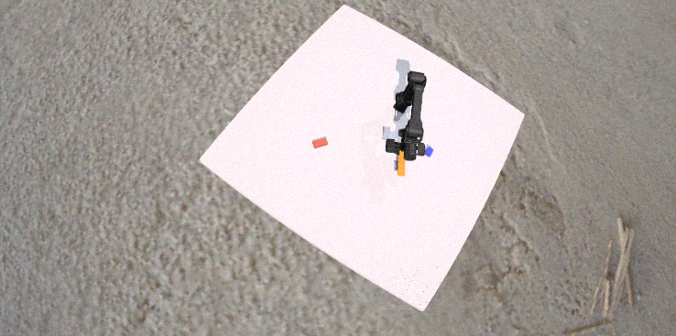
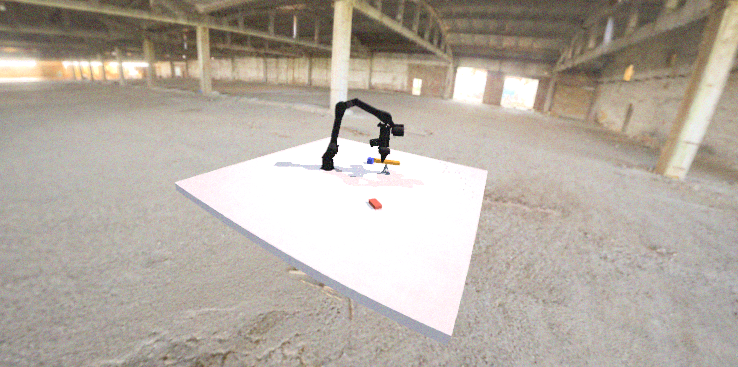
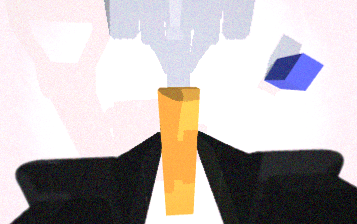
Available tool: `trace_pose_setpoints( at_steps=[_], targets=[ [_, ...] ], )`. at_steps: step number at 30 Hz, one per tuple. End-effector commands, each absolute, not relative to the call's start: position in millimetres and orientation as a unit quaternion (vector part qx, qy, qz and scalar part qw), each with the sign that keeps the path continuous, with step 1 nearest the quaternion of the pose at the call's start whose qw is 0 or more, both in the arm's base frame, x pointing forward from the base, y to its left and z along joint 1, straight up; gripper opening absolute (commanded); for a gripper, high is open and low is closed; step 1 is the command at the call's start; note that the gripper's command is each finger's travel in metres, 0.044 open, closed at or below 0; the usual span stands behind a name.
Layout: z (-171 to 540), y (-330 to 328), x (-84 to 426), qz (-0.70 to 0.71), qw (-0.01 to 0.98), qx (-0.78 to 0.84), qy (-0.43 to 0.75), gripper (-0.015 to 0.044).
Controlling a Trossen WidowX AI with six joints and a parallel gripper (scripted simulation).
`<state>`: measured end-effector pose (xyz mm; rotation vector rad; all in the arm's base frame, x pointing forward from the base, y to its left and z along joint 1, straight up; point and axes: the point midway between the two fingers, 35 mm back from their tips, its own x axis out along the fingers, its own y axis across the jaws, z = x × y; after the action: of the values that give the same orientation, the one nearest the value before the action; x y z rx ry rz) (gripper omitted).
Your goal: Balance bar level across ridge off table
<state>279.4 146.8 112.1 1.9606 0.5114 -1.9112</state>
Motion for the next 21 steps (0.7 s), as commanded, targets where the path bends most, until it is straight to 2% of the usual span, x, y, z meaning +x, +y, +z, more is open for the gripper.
trace_pose_setpoints(
  at_steps=[1,21],
  targets=[
    [111.3,147.1,279.5,-0.676,0.175,0.693,0.179,0.0000],
    [109.6,146.9,279.2,-0.676,0.175,0.693,0.179,0.0000]
  ],
)
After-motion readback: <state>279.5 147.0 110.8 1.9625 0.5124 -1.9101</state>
